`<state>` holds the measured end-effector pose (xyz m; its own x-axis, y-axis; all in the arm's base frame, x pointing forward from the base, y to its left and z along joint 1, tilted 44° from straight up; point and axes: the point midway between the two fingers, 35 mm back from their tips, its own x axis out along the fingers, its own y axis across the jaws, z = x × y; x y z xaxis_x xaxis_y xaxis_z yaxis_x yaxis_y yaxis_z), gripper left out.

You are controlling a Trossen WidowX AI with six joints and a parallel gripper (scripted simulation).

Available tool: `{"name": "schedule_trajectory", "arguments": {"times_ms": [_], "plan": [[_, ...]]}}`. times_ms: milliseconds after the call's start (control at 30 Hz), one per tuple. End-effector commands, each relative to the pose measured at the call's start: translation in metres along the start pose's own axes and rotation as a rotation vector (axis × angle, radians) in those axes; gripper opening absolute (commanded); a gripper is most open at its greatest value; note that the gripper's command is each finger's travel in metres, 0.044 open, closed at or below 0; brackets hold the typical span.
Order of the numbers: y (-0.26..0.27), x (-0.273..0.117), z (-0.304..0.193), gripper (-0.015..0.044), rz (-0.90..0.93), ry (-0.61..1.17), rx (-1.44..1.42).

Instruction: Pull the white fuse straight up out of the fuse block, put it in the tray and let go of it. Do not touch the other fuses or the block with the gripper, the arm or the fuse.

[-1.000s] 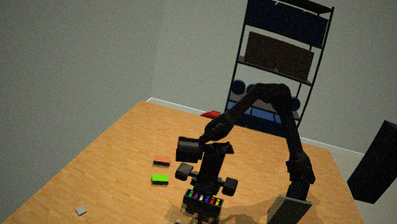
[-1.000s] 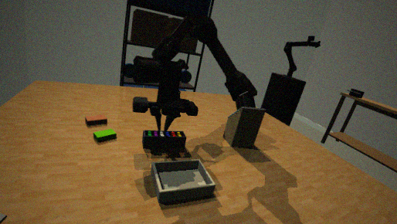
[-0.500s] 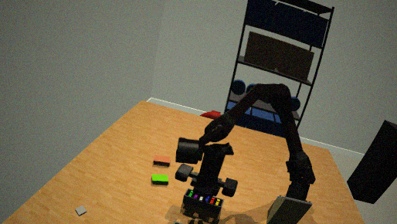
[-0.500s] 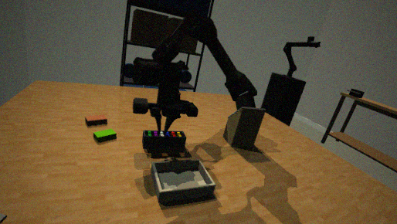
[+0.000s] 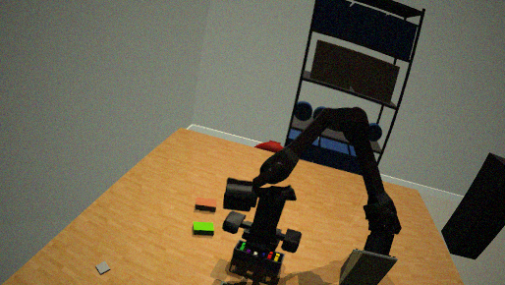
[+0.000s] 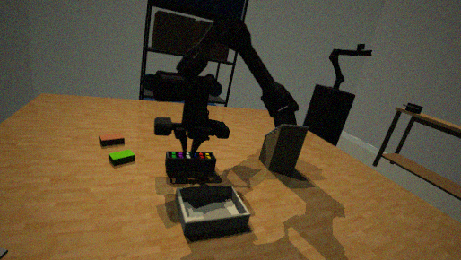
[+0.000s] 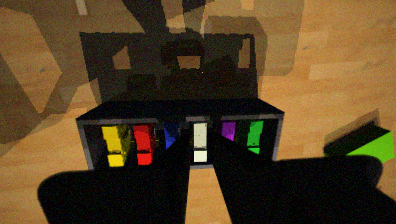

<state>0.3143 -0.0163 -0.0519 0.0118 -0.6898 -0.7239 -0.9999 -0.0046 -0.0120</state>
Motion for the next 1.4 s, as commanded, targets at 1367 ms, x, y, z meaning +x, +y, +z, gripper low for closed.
{"name": "schedule_trajectory", "arguments": {"times_ms": [1367], "plan": [[-0.001,-0.014,0.0,0.0,-0.001,0.001,-0.001]]}}
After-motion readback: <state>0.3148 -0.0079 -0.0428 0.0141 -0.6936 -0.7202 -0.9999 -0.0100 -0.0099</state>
